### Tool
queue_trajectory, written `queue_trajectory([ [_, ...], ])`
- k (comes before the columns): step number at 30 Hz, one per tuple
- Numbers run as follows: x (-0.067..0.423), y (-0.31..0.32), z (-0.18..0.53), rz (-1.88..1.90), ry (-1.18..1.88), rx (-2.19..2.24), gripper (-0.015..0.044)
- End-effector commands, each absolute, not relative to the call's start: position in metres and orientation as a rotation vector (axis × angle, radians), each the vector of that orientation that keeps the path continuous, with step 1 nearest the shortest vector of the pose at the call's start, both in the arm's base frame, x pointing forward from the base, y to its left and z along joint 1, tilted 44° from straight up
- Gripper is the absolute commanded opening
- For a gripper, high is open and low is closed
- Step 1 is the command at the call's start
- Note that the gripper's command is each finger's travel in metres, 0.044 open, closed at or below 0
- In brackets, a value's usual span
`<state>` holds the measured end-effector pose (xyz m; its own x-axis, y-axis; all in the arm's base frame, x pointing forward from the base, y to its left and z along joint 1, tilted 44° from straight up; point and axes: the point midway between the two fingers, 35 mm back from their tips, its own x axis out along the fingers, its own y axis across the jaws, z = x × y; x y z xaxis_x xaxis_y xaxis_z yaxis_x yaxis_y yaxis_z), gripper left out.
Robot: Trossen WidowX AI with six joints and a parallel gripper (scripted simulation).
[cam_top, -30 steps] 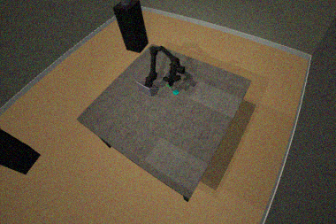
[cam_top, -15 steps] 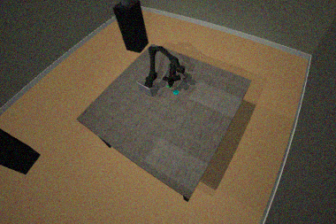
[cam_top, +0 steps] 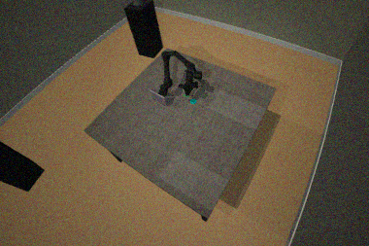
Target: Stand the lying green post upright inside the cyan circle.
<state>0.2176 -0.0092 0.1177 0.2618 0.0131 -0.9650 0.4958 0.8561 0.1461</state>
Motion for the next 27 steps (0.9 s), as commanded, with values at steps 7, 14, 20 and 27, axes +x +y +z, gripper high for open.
queue_trajectory([
  [7, 0.218, -0.0098, 0.1176, -0.381, 1.217, 0.452, 0.0023],
  [14, 0.2187, -0.01, 0.1179, -0.402, 1.176, 0.44, 0.0023],
  [20, 0.2193, -0.01, 0.1183, -0.419, 1.141, 0.432, 0.0023],
  [27, 0.2201, -0.0101, 0.1191, -0.438, 1.097, 0.425, 0.0023],
])
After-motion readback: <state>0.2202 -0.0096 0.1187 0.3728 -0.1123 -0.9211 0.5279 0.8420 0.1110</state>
